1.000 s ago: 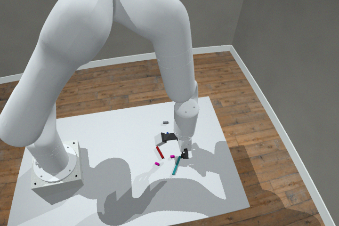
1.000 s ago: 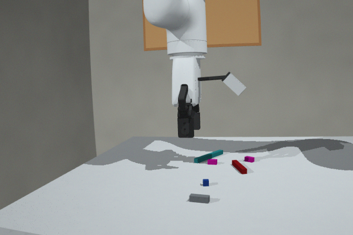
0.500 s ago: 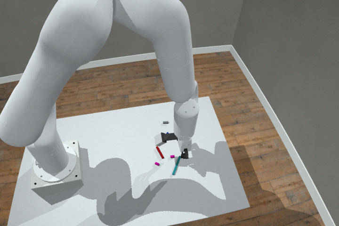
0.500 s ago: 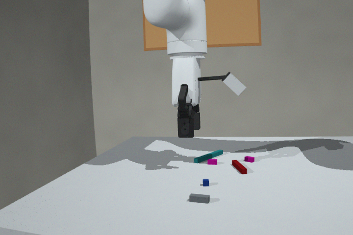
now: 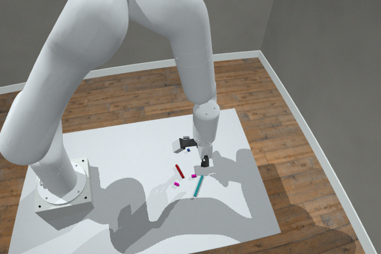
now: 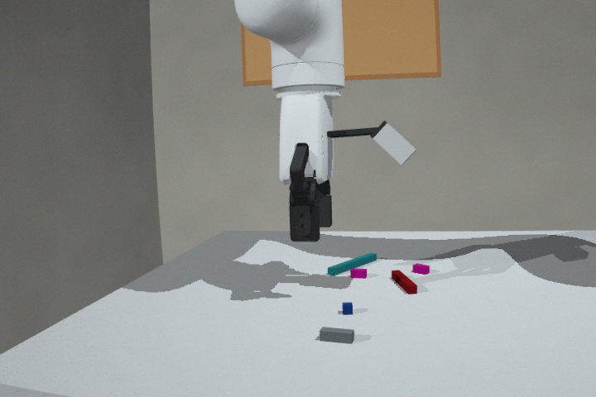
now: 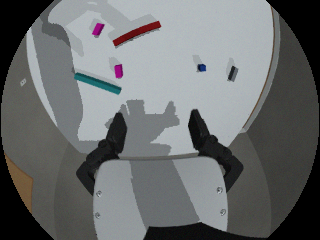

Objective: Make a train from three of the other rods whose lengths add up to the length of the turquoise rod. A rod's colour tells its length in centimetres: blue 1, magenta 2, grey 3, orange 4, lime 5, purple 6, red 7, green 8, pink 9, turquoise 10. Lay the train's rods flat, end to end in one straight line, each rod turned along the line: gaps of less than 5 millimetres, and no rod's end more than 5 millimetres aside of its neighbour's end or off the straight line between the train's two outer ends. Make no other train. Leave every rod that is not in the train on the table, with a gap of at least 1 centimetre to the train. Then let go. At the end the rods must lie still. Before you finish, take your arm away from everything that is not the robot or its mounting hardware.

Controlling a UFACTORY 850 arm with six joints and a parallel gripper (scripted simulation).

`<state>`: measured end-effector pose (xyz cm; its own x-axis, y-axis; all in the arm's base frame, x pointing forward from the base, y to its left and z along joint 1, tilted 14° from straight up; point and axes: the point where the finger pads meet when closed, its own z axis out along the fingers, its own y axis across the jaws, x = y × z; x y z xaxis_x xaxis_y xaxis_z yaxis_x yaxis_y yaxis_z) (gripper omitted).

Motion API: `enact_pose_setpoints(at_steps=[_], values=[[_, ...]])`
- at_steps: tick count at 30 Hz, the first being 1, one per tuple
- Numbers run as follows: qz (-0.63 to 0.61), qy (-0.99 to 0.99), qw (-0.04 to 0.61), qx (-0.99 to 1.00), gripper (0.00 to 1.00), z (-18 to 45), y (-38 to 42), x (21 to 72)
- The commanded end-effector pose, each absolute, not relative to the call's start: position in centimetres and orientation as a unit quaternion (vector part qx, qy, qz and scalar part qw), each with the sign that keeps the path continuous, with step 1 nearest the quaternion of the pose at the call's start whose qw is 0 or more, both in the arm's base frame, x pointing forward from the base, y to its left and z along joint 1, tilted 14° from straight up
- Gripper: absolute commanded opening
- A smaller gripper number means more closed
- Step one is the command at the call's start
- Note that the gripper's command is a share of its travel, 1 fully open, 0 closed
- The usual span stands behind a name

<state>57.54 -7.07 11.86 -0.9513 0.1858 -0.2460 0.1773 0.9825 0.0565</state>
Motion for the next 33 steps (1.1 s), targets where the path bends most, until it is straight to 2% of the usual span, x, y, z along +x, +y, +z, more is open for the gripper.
enact_pose_setpoints(at_steps=[1,7,33], values=[[0.009,0.988,0.124,0.094,1.00,12.1,-3.1,58.4],[0.009,0.988,0.125,0.094,1.00,12.2,-0.4,58.7],[0.009,0.988,0.125,0.094,1.00,12.2,-0.3,58.8]])
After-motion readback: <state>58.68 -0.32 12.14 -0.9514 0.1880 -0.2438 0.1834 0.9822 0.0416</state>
